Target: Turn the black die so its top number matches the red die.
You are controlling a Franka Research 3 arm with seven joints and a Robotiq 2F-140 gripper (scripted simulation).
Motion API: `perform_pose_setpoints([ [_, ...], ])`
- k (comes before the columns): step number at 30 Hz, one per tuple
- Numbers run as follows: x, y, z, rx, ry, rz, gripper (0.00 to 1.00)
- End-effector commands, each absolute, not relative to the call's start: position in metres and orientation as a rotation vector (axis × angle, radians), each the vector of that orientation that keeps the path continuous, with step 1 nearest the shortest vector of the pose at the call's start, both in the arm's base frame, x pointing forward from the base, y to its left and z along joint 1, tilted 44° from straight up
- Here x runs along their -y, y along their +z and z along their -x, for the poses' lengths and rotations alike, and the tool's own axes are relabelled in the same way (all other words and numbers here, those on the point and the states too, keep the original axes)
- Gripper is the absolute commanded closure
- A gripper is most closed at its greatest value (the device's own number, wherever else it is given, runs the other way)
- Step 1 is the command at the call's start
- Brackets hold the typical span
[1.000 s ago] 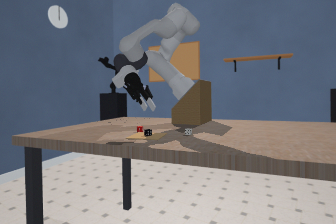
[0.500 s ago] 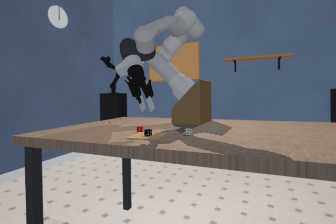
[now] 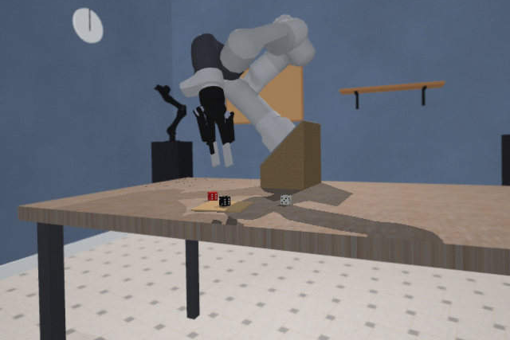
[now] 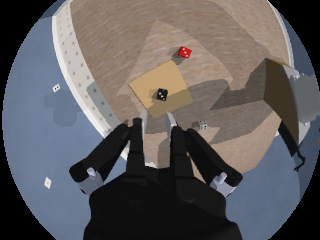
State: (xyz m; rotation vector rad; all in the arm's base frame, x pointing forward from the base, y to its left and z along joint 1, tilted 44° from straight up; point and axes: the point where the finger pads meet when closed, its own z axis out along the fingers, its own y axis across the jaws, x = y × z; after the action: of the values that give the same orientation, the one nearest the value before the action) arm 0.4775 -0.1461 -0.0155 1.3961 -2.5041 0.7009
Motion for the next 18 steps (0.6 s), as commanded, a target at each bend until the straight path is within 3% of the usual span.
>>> perform_pose_setpoints([
  [1, 0.144, -0.015, -0.474, 2.557, 0.751, -1.155, 0.75],
  [18, 0.130, -0.018, -0.484, 2.360, 0.833, -0.999, 0.75],
])
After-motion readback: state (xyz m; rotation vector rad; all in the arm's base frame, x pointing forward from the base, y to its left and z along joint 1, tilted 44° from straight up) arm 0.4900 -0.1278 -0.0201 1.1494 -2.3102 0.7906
